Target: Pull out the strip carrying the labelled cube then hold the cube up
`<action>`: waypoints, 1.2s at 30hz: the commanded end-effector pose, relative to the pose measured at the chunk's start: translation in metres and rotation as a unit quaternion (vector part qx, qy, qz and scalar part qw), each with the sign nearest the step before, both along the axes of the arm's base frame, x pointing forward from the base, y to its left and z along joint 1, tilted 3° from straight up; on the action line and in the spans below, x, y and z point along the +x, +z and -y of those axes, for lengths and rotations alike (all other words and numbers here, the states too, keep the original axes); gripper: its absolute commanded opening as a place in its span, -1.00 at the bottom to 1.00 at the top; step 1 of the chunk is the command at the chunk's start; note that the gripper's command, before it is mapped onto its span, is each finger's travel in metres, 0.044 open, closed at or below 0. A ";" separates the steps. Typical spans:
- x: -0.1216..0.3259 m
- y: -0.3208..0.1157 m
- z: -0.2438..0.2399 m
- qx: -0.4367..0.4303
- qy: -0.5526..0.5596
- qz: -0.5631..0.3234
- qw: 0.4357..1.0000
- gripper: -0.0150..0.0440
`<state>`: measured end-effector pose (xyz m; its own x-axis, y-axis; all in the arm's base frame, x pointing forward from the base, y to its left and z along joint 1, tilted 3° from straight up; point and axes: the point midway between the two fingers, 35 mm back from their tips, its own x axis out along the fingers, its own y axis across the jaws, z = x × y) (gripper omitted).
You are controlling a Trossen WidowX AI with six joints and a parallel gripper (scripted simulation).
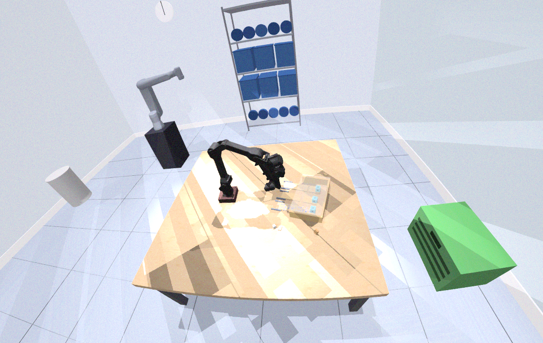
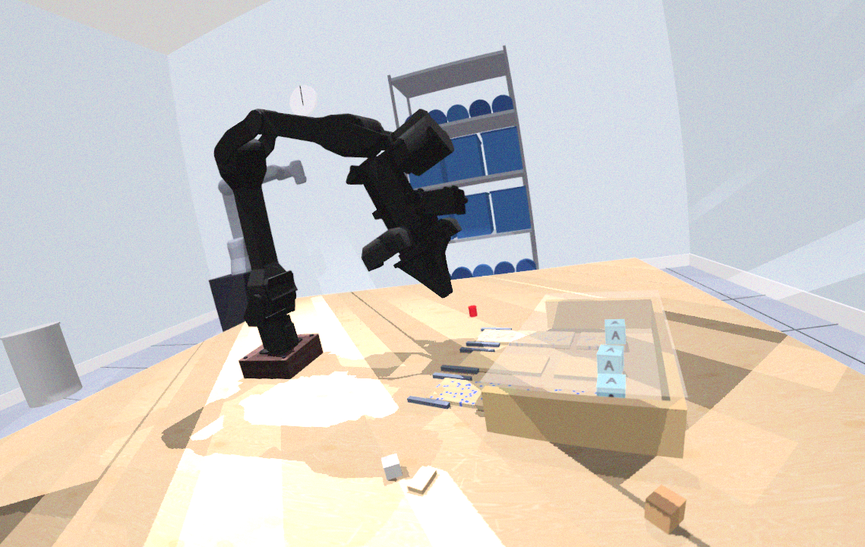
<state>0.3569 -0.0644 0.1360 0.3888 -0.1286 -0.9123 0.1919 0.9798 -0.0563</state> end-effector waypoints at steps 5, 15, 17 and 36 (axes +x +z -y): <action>0.010 -0.049 0.032 0.047 -0.057 -0.173 0.982 -0.49; 0.011 -0.056 0.033 0.048 -0.058 -0.176 0.981 -0.49; 0.011 -0.059 0.033 0.048 -0.058 -0.176 0.981 -0.49; 0.012 -0.090 0.036 0.048 -0.058 -0.176 0.981 -0.49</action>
<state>0.3716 -0.1007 0.0569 0.0499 -0.0680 -0.9964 0.2883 0.9562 -0.0508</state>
